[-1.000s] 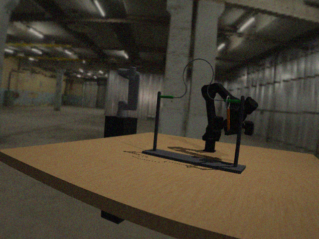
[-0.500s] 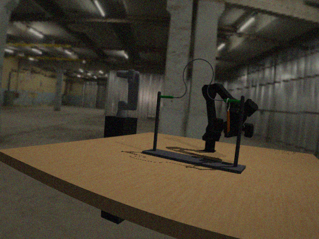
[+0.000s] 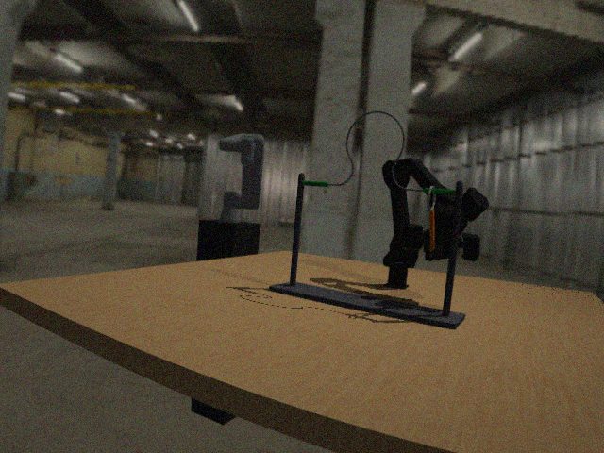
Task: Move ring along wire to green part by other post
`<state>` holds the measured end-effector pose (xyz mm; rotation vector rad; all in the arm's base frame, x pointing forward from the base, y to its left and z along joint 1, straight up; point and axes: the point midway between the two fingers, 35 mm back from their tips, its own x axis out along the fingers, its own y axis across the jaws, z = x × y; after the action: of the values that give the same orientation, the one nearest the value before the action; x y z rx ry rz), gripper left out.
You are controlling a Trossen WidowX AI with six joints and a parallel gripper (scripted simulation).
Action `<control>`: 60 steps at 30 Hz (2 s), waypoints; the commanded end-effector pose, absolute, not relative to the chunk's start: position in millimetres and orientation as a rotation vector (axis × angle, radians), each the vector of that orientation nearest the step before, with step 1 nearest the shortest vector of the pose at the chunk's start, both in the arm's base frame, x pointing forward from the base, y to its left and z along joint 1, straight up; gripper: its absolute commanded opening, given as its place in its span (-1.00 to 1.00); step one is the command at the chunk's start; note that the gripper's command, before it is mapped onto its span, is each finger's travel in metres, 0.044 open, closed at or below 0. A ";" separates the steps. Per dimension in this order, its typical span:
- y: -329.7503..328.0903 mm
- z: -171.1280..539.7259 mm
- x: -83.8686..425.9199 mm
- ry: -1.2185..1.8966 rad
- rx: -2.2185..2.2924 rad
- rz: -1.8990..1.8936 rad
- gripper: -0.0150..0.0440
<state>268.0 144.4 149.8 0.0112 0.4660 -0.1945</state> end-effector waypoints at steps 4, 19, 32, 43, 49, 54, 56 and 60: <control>144.4 149.8 268.0 0.466 0.011 -0.194 -0.47; 151.8 160.9 241.6 0.476 0.015 -0.198 0.05; 153.7 171.1 224.1 0.469 0.014 -0.197 0.05; 153.7 171.1 224.1 0.469 0.014 -0.197 0.05; 153.7 171.1 224.1 0.469 0.014 -0.197 0.05; 153.7 171.1 224.1 0.469 0.014 -0.197 0.05; 153.7 171.1 224.1 0.469 0.014 -0.197 0.05; 158.6 178.2 205.5 0.480 0.011 -0.195 0.41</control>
<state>217.6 153.8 170.9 0.0090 0.4825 -0.1995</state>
